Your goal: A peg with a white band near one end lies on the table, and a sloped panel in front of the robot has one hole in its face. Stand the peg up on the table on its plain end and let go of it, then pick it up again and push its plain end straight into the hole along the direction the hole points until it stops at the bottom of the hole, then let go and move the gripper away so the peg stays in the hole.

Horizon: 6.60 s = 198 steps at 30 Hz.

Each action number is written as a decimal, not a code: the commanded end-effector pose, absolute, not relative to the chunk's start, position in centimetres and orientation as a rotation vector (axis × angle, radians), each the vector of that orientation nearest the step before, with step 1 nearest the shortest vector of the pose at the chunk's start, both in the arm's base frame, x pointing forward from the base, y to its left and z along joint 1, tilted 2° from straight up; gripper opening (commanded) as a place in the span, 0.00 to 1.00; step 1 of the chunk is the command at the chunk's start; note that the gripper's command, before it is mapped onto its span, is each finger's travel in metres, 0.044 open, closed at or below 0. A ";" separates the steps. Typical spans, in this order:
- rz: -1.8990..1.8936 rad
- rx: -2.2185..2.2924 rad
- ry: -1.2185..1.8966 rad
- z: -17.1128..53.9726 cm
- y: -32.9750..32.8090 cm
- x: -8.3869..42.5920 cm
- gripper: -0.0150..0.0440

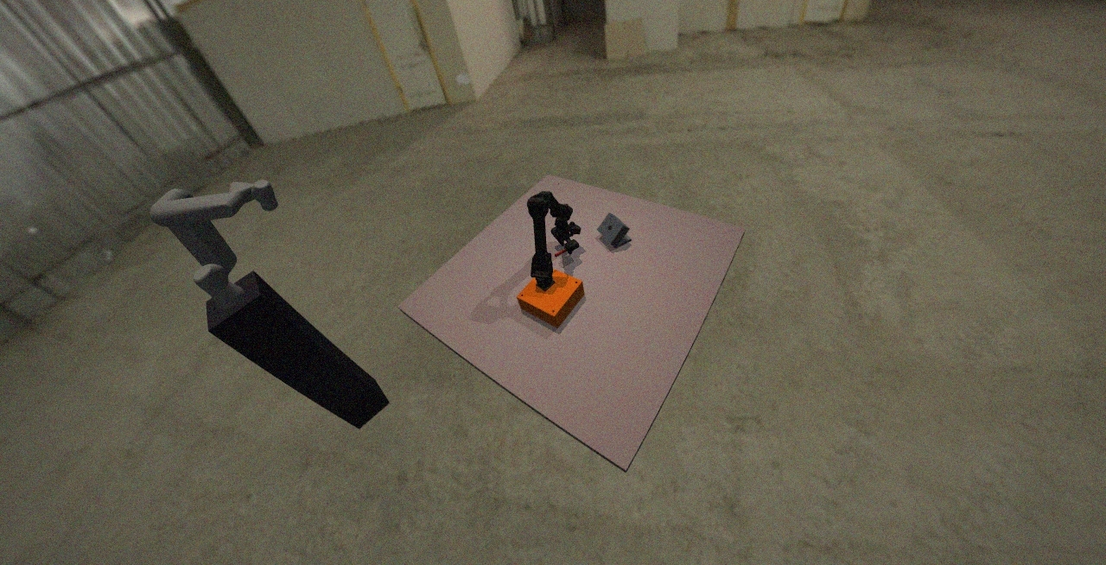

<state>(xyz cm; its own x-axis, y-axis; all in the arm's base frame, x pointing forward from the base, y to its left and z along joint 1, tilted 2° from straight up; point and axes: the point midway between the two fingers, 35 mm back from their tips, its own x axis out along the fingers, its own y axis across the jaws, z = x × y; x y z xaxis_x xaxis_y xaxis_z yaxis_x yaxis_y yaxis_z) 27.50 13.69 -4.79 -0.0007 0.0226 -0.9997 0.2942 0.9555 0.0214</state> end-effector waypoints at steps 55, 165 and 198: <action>-0.235 0.229 1.384 -3.7 13.9 26.7 0.34; -0.296 0.090 0.446 -0.9 15.8 20.4 0.34; -0.302 0.059 0.240 -1.1 16.3 18.6 0.34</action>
<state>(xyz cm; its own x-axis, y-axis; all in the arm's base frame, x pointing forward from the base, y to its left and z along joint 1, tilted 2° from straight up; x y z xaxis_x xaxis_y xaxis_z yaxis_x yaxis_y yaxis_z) 18.68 16.24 -1.15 0.9274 -0.2903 -0.2359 0.3042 0.9523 0.0238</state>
